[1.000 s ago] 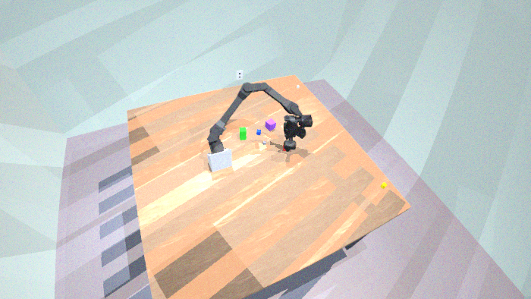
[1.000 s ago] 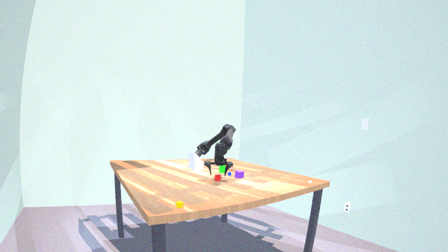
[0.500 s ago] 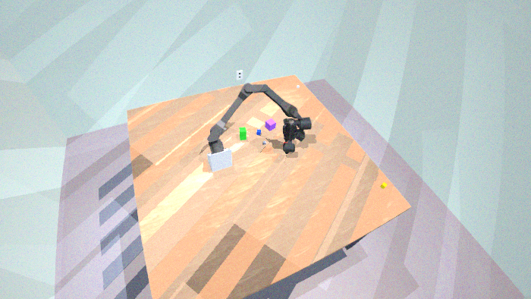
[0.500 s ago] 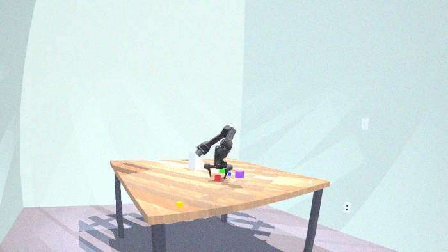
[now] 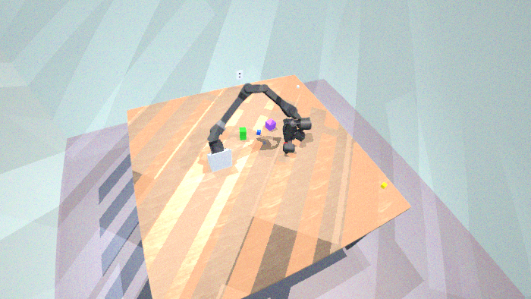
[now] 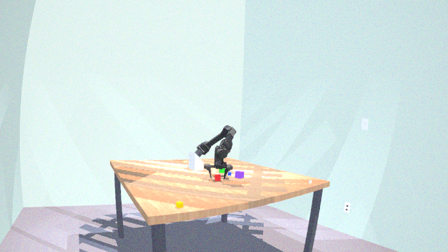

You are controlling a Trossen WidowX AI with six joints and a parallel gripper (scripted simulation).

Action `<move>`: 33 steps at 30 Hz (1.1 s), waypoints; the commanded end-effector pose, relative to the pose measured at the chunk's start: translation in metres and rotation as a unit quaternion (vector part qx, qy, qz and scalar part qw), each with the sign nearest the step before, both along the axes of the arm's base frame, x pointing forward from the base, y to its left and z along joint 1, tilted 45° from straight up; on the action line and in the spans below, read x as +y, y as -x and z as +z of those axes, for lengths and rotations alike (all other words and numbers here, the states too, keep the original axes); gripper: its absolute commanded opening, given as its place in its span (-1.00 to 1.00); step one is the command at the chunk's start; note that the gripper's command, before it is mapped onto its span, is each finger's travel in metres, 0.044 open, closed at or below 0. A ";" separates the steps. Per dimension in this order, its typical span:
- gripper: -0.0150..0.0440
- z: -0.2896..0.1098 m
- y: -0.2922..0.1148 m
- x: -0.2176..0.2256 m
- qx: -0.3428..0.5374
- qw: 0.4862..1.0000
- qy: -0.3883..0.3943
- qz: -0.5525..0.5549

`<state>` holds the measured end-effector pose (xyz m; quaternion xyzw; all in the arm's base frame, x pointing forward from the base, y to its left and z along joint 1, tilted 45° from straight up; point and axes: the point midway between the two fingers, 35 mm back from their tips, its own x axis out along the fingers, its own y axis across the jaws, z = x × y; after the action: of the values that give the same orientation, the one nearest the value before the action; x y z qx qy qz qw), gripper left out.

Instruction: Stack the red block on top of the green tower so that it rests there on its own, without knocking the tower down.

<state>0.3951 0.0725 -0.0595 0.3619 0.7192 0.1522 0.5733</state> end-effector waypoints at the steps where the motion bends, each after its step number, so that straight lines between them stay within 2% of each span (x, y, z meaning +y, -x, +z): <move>1: 0.64 0.000 0.000 0.000 0.001 1.000 -0.001 -0.002; 9: -0.07 0.000 0.000 0.000 0.001 1.000 -0.001 -0.002; 15: -0.20 0.000 0.000 0.000 0.001 1.000 -0.001 -0.002; 18: -0.47 0.005 -0.001 -0.004 0.001 1.000 -0.001 -0.002; 33: -0.49 0.055 -0.006 -0.054 0.001 1.000 0.001 -0.002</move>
<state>0.3993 0.0306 -0.0186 0.3662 0.7213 0.1491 0.5687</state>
